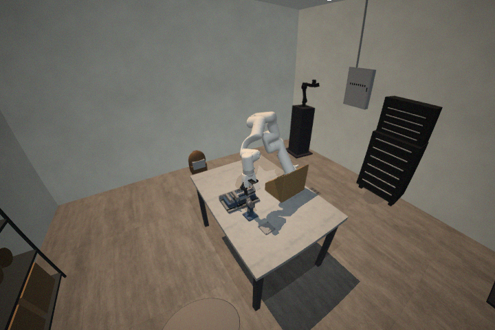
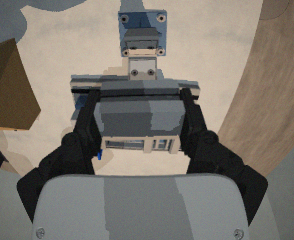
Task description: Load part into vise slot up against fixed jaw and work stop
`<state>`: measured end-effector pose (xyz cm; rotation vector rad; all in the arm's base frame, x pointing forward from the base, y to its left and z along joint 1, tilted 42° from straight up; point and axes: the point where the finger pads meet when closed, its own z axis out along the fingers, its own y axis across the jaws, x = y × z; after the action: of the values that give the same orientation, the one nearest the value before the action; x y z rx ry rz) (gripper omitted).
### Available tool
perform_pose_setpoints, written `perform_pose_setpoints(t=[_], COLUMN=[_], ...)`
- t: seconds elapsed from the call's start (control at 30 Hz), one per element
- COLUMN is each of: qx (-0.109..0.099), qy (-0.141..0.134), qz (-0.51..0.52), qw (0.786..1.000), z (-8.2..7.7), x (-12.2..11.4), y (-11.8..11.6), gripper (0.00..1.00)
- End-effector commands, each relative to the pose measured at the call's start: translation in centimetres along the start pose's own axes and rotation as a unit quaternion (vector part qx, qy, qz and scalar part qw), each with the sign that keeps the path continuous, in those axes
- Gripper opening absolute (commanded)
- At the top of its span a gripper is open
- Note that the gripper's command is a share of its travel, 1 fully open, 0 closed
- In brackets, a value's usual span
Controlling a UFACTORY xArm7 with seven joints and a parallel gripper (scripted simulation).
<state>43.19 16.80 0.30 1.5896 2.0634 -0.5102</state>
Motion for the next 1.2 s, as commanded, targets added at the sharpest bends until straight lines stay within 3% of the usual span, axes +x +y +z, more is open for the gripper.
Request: perform_pose_setpoints(t=[0.0,0.43,0.5,1.0,1.17], qx=[-0.002,-0.002,-0.002,-0.002,-0.002], qy=[0.012,0.086,0.086,0.188,0.206], qz=[-0.001,-0.002,-0.002,-0.002,-0.002], qw=[1.0,0.996,0.996,0.982,0.979], z=[-0.18,-0.16,-0.16,-0.1,-0.09], x=[0.18,0.01,0.01,-0.22,-0.25], y=[0.09,0.09,0.09,0.1,0.09], gripper=[0.0,0.0,0.0,0.0,0.0])
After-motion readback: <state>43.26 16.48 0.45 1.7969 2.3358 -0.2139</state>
